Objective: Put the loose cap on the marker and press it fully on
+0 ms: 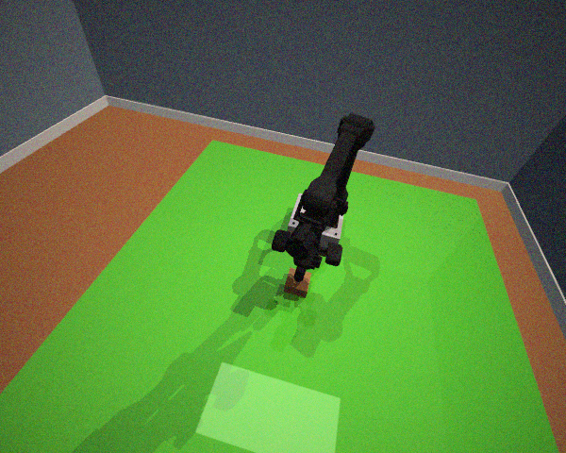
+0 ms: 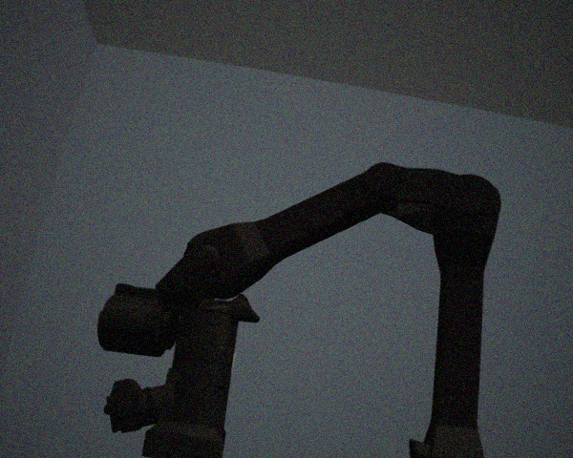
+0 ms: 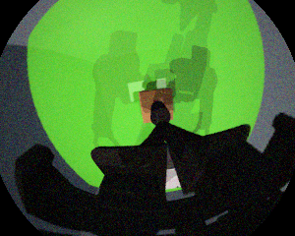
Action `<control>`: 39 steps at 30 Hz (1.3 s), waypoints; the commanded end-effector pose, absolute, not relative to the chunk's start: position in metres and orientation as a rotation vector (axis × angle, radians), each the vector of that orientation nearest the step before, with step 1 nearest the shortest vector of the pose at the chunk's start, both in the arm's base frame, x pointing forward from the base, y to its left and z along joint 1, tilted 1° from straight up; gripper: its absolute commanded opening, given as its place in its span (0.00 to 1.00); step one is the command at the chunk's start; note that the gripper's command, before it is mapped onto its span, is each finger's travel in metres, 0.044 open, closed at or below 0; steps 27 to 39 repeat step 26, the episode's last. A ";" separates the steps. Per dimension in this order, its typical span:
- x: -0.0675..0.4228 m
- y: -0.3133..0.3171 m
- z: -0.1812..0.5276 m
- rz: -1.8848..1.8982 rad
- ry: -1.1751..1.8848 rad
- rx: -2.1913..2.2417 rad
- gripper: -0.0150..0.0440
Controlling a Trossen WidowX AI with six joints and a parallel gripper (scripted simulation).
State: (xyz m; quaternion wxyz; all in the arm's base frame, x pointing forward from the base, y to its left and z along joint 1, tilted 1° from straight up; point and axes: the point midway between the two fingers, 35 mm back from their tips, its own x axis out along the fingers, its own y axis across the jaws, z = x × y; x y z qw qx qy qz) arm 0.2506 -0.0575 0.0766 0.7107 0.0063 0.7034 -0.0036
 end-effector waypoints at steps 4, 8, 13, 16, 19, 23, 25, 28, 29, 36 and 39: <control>0.250 -0.058 0.148 -0.013 1.532 0.009 0.25; 0.250 -0.058 0.148 -0.013 1.532 0.009 0.25; 0.250 -0.058 0.148 -0.013 1.532 0.009 0.48; 0.250 -0.058 0.148 -0.013 1.532 0.009 0.61; 0.250 -0.058 0.148 -0.013 1.532 0.009 0.74; 0.250 -0.058 0.148 -0.013 1.532 0.009 0.92; 0.250 -0.058 0.148 -0.013 1.532 0.009 1.00; 0.250 -0.058 0.148 -0.013 1.532 0.009 1.00; 0.250 -0.058 0.148 -0.013 1.532 0.009 1.00; 0.250 -0.058 0.148 -0.013 1.532 0.009 1.00; 0.250 -0.058 0.148 -0.013 1.532 0.009 1.00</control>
